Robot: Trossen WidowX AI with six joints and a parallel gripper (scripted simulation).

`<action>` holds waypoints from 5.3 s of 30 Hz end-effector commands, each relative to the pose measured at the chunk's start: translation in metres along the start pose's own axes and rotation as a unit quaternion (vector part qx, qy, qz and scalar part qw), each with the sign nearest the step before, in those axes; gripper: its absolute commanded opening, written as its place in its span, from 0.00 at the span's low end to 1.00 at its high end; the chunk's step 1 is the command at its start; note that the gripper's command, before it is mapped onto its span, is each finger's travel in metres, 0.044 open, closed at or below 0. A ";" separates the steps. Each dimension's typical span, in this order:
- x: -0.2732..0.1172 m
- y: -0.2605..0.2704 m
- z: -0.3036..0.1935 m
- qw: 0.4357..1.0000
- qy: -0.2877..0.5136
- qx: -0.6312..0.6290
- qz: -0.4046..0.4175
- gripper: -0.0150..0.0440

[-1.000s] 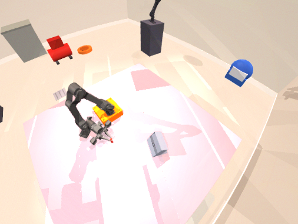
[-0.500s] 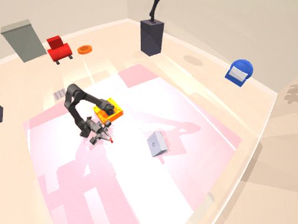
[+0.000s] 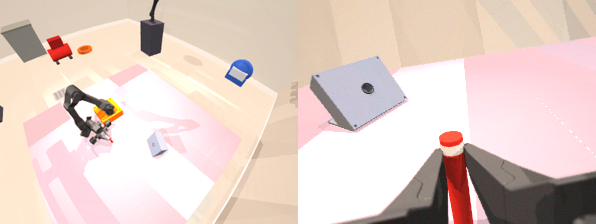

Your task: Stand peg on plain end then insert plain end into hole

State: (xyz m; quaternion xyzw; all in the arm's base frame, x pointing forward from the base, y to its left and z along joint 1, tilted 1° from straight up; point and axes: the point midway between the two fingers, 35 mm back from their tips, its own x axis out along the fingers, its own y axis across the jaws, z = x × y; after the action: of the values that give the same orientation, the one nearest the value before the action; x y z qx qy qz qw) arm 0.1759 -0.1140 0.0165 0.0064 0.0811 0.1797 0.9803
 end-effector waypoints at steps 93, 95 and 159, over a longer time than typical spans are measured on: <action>-0.023 0.018 0.150 0.999 0.042 0.020 0.023 1.00; -0.020 0.023 0.145 0.996 0.065 0.028 0.047 1.00; 0.014 0.006 0.072 0.770 0.636 -0.061 0.013 1.00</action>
State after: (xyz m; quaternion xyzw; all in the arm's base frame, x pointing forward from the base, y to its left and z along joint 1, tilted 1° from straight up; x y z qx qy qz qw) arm 0.1987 -0.1020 0.0954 -0.1528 0.6750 0.1464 0.7069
